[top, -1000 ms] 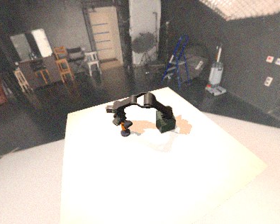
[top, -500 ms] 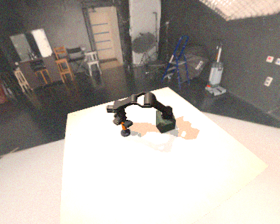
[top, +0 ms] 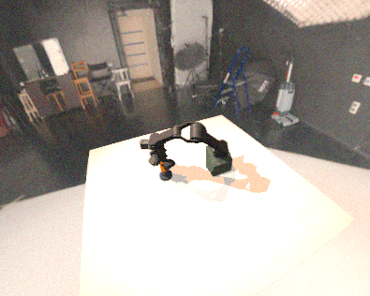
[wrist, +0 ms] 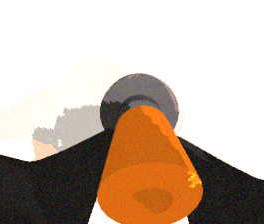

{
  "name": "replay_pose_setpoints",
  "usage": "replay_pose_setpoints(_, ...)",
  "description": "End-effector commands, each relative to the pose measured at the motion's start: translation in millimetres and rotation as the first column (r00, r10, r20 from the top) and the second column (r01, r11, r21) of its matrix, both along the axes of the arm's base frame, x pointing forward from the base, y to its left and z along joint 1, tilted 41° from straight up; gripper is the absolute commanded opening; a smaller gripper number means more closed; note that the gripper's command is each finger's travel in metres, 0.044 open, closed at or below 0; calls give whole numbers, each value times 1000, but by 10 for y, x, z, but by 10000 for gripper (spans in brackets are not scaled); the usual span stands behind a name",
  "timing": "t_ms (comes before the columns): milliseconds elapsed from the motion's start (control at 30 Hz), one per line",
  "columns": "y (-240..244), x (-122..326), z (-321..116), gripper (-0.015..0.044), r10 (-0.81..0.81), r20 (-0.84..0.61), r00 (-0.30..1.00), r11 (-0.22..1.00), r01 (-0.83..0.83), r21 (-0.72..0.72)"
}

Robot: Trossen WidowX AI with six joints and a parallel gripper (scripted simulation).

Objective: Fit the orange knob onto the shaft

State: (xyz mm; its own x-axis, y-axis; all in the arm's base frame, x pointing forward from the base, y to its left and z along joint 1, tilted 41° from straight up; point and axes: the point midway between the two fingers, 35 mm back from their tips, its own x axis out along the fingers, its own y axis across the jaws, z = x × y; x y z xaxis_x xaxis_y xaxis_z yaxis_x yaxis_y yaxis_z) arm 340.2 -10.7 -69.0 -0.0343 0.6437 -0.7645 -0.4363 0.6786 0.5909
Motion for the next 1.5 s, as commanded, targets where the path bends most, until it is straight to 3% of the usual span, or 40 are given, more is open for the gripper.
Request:
replay_pose_setpoints(0, 6, 0, -16, 0, -3, -1, 1000, 1000, 3, 2)
replay_pose_setpoints(867, -13, -6, 18, 0, -3, -1, 1000, 1000, 3, 2)
replay_pose_setpoints(1100, -18, 19, 24, 0, 147, 127, 981, 989, -148, -1)
replay_pose_setpoints(1467, 11, 23, -19, 0, 155, 134, 979, 988, -156, -1)
